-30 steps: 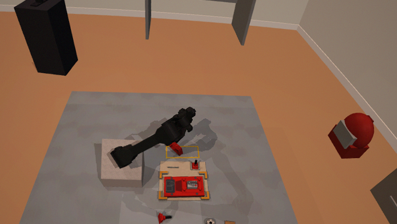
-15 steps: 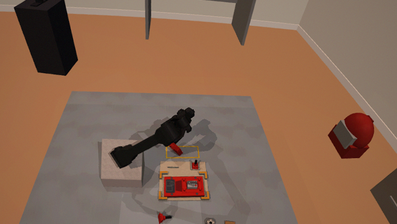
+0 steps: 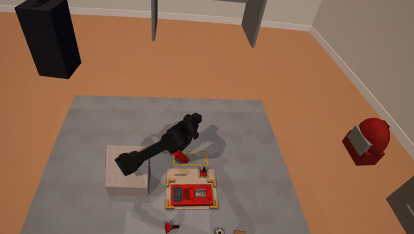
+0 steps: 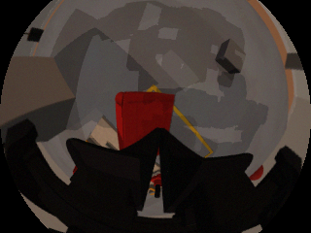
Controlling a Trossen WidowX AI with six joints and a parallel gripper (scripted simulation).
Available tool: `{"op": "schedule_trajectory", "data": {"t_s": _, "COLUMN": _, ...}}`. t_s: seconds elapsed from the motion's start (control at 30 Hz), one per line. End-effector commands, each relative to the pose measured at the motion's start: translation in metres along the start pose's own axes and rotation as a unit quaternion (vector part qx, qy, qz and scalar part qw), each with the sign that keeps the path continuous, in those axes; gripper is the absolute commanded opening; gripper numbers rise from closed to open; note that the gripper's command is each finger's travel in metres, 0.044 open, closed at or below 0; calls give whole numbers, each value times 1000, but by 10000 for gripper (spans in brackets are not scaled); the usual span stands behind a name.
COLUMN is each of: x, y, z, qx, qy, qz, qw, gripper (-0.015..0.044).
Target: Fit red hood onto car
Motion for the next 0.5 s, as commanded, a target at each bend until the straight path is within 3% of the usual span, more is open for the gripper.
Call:
{"op": "schedule_trajectory", "data": {"t_s": 0.0, "x": -21, "y": 0, "z": -3, "qx": 1, "qy": 4, "qz": -1, "qw": 1000, "gripper": 0}}
{"op": "schedule_trajectory", "data": {"t_s": 0.17, "x": -76, "y": -1, "z": -2, "qx": 1, "qy": 4, "qz": -2, "qw": 1000, "gripper": 0}}
{"op": "schedule_trajectory", "data": {"t_s": 0.47, "x": -73, "y": -1, "z": -4, "qx": 0, "qy": 12, "qz": 0, "qw": 1000, "gripper": 0}}
Point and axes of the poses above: the point midway between the two fingers, 35 mm back from their tips, its own x axis out along the fingers, its own z axis across the jaws, y = z × x, the point moved 5 cm from there along -x, back along the fingers, and after that the axes turned 1 degree about x, right-handed, at the moved point
